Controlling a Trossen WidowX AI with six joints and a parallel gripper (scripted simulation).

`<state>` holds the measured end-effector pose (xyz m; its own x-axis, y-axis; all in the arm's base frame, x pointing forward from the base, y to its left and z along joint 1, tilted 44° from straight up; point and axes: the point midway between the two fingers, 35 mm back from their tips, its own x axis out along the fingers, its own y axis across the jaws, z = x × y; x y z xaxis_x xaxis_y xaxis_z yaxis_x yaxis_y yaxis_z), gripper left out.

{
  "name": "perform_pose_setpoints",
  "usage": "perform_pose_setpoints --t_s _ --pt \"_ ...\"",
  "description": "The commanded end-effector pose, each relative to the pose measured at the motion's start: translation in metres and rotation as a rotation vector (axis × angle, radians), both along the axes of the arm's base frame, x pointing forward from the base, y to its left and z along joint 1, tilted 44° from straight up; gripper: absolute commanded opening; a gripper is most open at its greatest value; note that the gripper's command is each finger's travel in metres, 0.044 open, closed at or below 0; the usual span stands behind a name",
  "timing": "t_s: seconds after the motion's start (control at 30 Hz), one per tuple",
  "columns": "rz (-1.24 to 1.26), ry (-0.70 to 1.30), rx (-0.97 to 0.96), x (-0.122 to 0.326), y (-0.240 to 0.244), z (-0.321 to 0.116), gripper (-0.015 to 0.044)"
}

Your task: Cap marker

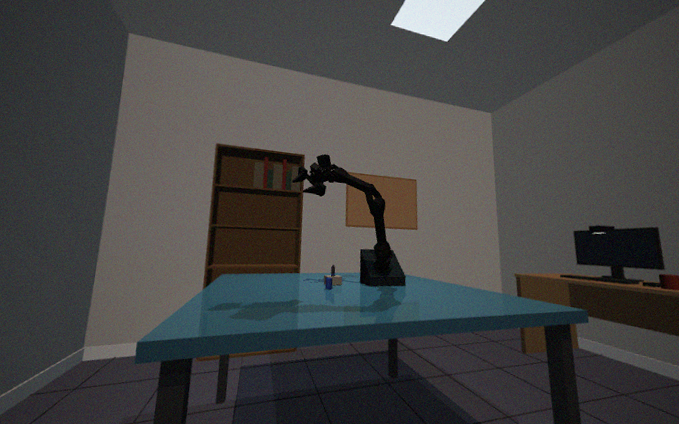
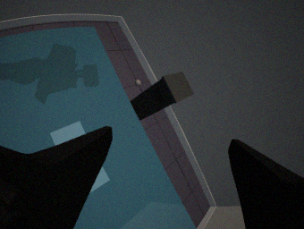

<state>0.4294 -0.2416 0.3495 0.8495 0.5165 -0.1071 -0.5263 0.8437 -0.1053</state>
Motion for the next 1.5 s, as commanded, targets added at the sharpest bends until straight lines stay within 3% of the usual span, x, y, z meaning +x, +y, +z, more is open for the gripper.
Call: perform_pose_setpoints --t_s 0.0,0.17,0.5,0.83,0.97,1.27,1.47 --pt "0.0 0.002 -0.001 0.0 0.001 -0.001 0.0374" --pt "0.001 0.068 -0.035 0.009 0.022 -0.032 0.0252" --pt "0.185 0.305 -0.245 -0.003 0.116 -0.143 0.0252" --pt "0.66 0.472 -0.488 -0.085 0.218 -0.232 0.0252" --pt "0.842 0.495 -0.539 -0.12 0.242 -0.248 0.0252" --pt "0.848 0.496 -0.54 -0.122 0.248 -0.243 0.0252" --pt "0.848 0.495 -0.539 -0.12 0.273 -0.267 0.0252"
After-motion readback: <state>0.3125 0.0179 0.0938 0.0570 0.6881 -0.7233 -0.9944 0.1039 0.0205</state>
